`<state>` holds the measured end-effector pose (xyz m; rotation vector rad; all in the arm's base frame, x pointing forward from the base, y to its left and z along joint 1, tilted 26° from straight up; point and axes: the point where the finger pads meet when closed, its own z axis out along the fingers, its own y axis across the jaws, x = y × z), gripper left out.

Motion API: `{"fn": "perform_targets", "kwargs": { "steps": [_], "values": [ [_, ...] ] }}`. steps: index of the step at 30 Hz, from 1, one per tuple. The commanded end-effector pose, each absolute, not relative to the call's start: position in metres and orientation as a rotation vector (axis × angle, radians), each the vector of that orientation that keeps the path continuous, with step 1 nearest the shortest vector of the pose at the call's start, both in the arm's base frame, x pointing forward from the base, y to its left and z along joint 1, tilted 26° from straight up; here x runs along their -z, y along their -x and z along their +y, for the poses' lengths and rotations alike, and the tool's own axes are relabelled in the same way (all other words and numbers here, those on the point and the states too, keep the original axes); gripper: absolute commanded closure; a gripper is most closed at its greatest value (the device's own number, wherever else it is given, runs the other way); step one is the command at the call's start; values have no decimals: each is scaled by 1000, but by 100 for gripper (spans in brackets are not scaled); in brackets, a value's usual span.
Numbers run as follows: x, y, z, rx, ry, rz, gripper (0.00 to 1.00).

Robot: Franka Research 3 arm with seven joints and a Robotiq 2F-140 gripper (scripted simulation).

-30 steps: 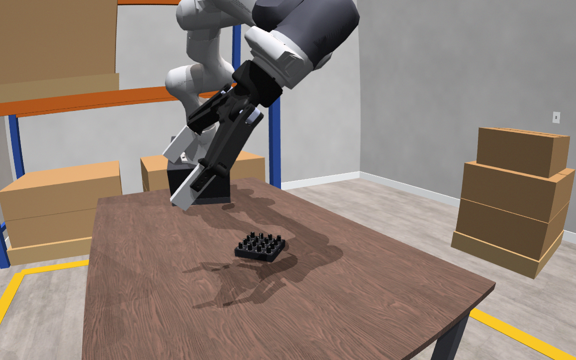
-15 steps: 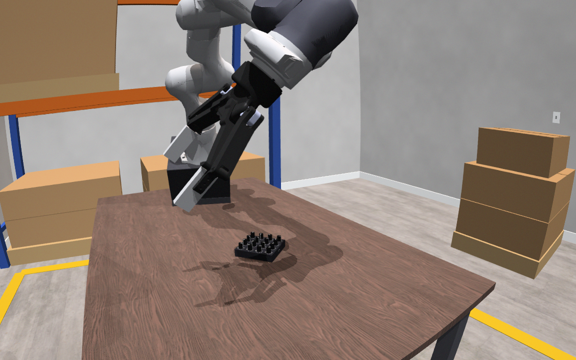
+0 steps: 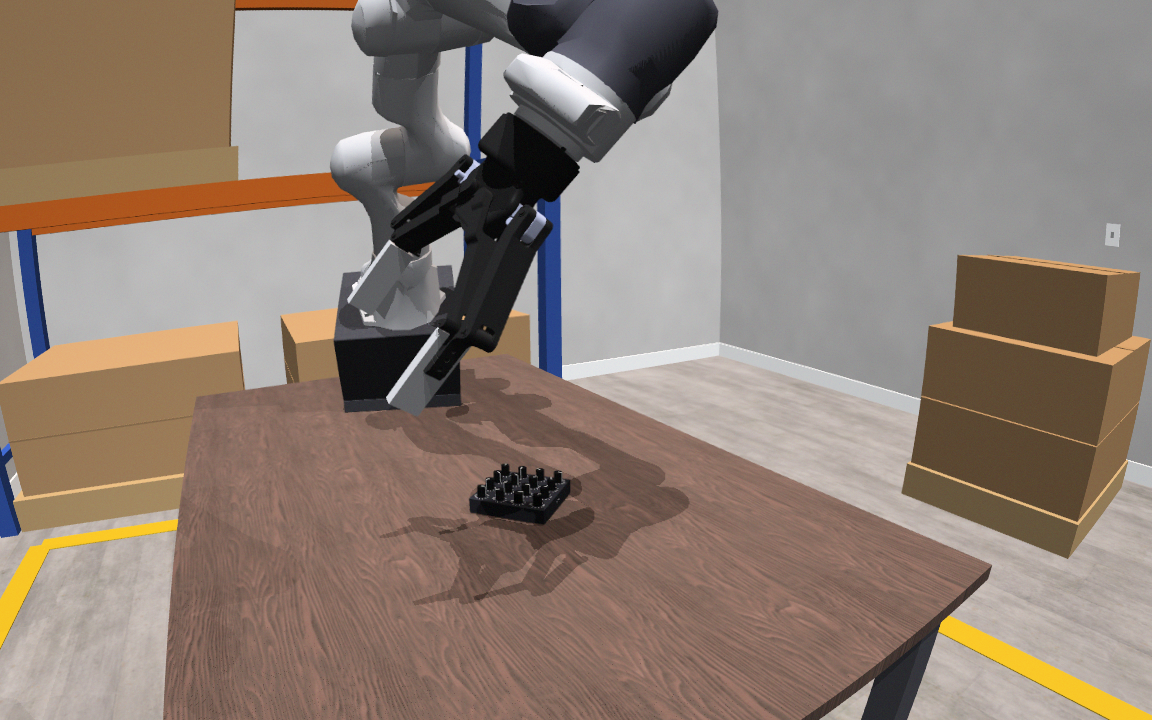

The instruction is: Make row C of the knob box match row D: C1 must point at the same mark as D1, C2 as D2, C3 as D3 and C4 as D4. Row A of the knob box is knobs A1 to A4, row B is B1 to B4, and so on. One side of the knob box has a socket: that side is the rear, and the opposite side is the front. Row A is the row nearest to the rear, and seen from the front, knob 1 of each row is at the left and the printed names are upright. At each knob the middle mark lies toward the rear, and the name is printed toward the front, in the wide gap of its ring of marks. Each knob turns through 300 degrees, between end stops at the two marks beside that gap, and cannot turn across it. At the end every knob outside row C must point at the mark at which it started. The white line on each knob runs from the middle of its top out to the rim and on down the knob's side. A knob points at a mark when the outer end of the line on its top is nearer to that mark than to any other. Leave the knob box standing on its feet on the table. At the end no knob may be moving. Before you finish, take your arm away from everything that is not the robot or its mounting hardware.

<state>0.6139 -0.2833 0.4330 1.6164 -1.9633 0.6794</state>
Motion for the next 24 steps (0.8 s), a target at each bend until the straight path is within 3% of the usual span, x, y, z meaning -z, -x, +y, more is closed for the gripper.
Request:
{"fn": "perform_targets", "kwargs": {
  "steps": [1,24],
  "values": [
    [-430,-613,-282,-658,-1641,-1942,0],
    [-422,-608,-248,-545,-1810,-1895,0]
  ]
}}
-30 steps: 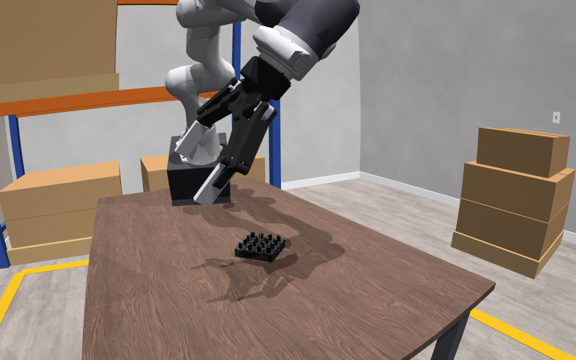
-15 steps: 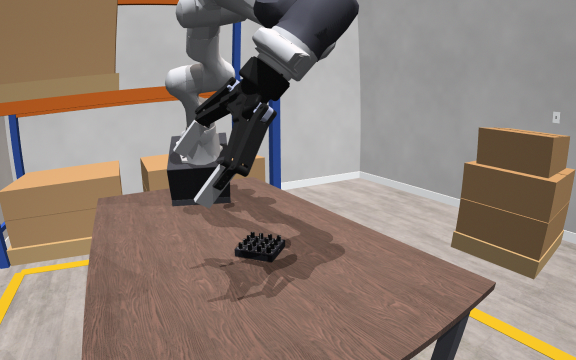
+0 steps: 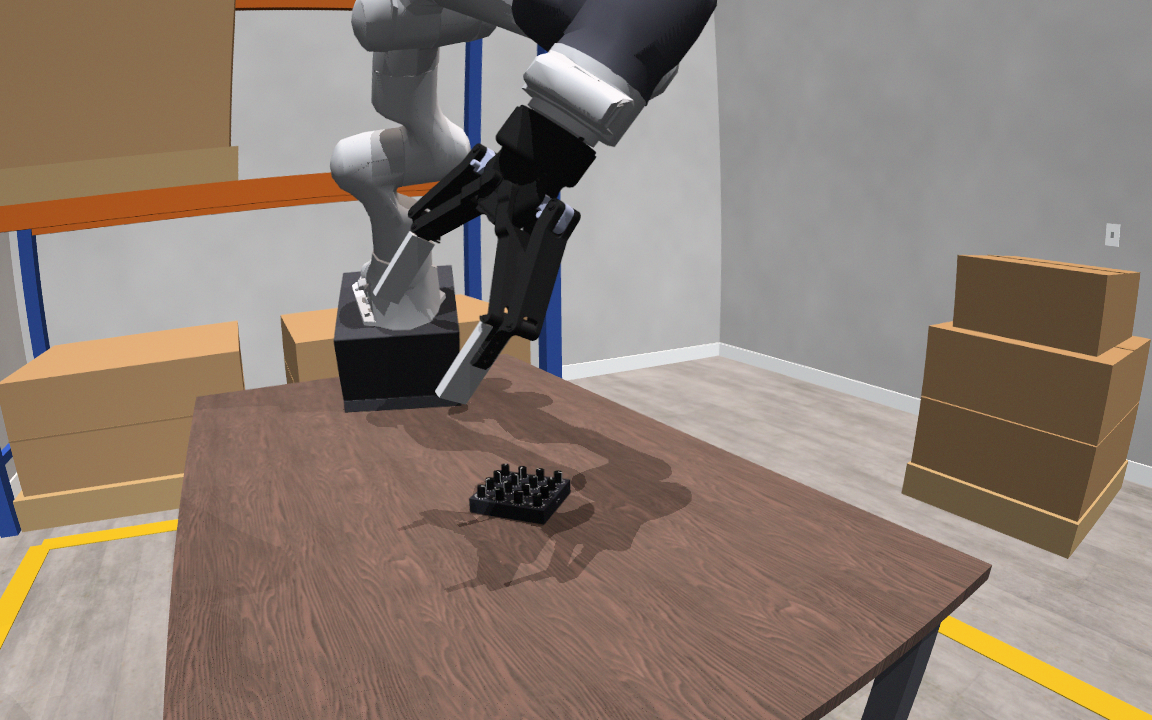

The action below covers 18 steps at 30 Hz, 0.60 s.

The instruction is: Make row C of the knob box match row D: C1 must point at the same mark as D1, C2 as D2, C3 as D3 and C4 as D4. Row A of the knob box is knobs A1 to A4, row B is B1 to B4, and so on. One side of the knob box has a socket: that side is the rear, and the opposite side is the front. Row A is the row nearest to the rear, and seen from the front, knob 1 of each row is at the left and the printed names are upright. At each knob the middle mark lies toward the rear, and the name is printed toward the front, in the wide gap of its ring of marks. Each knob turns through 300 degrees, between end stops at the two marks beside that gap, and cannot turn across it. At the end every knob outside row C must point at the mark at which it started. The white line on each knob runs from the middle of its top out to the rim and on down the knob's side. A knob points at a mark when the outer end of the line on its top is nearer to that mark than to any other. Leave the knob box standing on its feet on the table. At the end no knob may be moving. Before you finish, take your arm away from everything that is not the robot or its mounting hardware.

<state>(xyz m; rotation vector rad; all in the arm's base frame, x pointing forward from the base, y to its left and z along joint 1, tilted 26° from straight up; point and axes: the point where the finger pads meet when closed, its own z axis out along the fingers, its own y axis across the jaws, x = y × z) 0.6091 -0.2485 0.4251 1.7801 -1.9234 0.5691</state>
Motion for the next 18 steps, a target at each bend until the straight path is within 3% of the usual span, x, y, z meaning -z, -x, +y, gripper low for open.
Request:
{"fn": "perform_targets", "kwargs": {
  "steps": [1,12,13,18],
  "values": [
    [-422,-608,-248,-545,-1810,-1895,0],
    [-422,-608,-248,-545,-1810,-1895,0],
    [-417,-602,-215,-448,-1966,-1838,0],
    [-416,-602,-209,-434,-1990,-1829,0]
  ]
}}
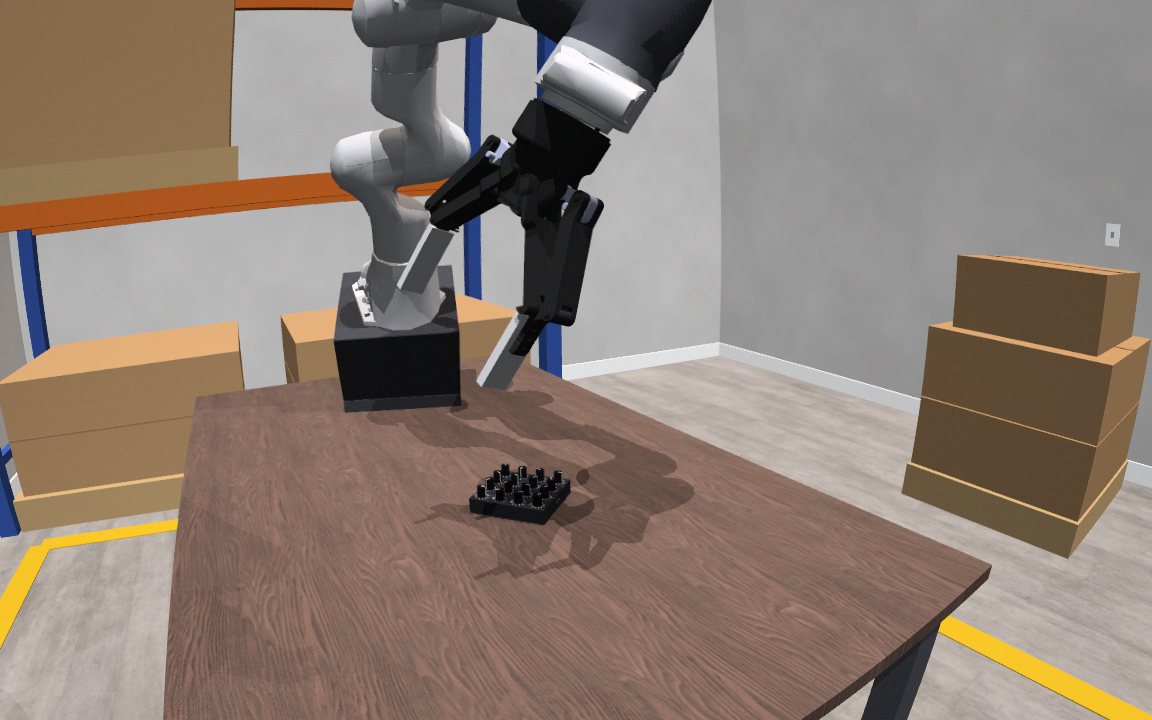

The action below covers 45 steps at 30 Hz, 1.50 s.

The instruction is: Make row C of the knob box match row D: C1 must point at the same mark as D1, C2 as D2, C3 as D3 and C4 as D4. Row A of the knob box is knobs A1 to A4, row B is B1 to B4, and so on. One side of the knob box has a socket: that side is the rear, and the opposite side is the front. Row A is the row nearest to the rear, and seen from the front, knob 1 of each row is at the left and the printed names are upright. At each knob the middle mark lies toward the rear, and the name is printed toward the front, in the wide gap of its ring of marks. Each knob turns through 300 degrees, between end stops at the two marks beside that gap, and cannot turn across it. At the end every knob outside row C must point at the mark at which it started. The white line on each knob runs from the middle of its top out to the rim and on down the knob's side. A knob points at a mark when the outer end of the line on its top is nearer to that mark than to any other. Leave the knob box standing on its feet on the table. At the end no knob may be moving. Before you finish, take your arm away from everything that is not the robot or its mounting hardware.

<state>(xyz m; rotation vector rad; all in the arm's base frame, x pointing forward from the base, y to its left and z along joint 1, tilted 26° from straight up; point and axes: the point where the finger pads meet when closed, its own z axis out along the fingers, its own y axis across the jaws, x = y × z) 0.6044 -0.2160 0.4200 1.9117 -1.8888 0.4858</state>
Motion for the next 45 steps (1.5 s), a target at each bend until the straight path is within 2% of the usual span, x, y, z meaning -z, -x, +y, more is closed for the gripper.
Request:
{"fn": "perform_targets", "kwargs": {
  "steps": [1,20,21,23,45],
  "values": [
    [-416,-602,-209,-434,-1990,-1829,0],
    [-416,-602,-209,-434,-1990,-1829,0],
    [-413,-596,-176,-345,-2145,-1758,0],
    [-412,-595,-168,-327,-2178,-1741,0],
    [-412,-595,-168,-327,-2178,-1741,0]
  ]
}}
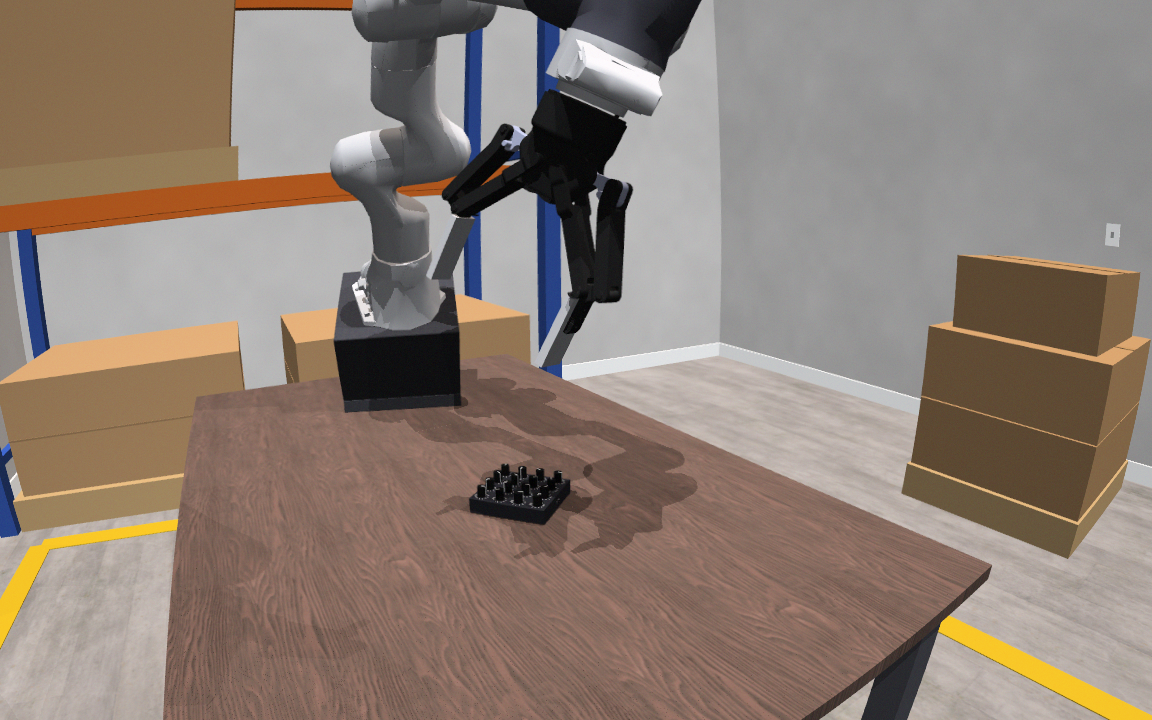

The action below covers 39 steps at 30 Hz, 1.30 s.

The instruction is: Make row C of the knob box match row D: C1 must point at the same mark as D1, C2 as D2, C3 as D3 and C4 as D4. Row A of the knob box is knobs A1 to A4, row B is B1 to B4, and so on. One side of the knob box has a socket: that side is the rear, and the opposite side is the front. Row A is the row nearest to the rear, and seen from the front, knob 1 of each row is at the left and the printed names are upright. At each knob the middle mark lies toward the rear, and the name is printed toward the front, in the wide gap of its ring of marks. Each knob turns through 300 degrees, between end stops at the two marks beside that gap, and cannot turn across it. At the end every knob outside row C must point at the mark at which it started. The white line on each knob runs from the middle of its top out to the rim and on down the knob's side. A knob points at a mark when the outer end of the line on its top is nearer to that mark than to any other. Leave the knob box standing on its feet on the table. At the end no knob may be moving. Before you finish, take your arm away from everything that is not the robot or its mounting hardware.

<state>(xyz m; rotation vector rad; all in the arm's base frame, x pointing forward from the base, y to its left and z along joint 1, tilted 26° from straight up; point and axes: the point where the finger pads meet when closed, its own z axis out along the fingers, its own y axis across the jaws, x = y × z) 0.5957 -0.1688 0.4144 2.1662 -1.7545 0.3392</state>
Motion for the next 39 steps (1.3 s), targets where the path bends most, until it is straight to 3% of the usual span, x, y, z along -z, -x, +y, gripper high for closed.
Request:
{"fn": "perform_targets", "kwargs": {
  "steps": [1,5,29,30,39],
  "values": [
    [-412,-595,-168,-327,-2178,-1741,0],
    [-411,-586,-125,-225,-2373,-1630,0],
    [-411,-586,-125,-225,-2373,-1630,0],
    [-413,-579,-90,-152,-2527,-1527,0],
    [-413,-576,-79,-132,-2571,-1494,0]
  ]
}}
